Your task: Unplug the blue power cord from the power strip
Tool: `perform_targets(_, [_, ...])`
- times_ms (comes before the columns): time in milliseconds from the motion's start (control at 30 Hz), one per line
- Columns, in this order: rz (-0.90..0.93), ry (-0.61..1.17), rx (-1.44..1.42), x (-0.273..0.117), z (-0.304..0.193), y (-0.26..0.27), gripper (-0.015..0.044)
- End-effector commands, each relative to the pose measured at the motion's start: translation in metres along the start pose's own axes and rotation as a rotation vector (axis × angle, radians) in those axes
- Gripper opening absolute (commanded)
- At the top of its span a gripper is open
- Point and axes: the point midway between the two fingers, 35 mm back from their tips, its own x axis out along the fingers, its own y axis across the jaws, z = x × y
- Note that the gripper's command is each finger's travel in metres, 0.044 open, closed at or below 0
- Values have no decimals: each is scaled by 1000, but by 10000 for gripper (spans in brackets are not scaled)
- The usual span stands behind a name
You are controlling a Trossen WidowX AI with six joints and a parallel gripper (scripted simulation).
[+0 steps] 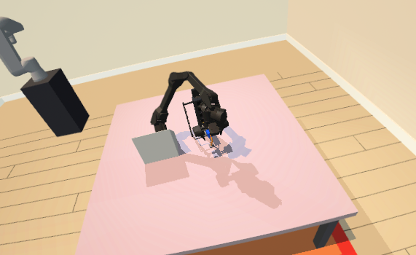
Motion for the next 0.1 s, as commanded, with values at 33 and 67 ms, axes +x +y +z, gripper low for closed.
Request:
perform_targets(33, [-5,-1,-2,0,0,-1,440])
perform_targets(67, [-5,-1,-2,0,0,-1,440])
